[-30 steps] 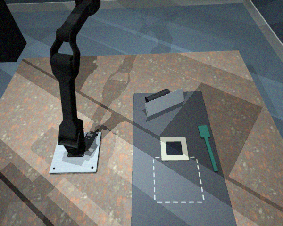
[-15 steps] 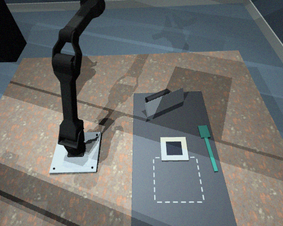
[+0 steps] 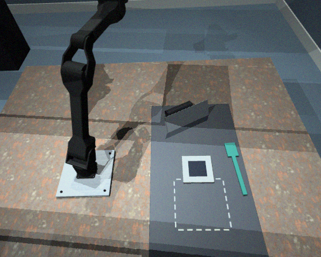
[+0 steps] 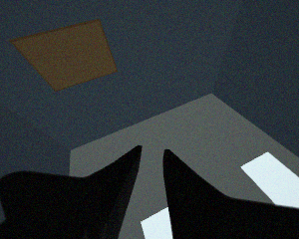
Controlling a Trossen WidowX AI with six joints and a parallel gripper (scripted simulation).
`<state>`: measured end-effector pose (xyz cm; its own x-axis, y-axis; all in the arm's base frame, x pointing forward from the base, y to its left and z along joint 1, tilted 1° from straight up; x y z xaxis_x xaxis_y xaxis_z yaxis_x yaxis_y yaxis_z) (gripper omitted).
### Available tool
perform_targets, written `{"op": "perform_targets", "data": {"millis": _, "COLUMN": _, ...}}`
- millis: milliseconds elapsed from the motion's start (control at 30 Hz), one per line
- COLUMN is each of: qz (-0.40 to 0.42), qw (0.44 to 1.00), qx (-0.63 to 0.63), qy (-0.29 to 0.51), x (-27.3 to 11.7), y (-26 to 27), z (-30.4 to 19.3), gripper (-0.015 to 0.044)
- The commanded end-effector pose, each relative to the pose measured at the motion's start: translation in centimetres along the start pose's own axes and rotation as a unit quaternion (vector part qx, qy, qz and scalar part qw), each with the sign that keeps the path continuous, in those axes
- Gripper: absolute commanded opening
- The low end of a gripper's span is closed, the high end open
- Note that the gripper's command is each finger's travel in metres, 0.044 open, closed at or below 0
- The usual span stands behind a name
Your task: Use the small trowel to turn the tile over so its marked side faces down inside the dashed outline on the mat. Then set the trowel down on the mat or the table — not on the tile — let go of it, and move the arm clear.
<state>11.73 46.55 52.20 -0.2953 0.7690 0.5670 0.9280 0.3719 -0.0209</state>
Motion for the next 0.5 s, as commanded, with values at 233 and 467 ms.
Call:
{"op": "perform_targets", "data": {"millis": 233, "qz": 0.088, "qw": 0.981, "qx": 0.165, "qy": -0.047, "x": -1.5, "y": 3.3, "z": 2.3, "gripper": 0.01}}
{"op": "perform_targets", "data": {"millis": 467, "qz": 0.149, "qw": 0.951, "qx": 0.262, "qy": -0.067, "x": -2.9, "y": 5.3, "z": 3.9, "gripper": 0.01}}
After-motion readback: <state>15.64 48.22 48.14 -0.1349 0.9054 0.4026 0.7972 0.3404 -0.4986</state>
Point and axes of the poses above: the point midway between the two fingers, 35 mm back from their tips, its own x axis out along the fingers, its own y axis across the jaws, z = x × y, the point moved 5 cm from there along -x, back along the fingers, and after that the axes turned 12 degrees about -x, right-handed, at the moved point
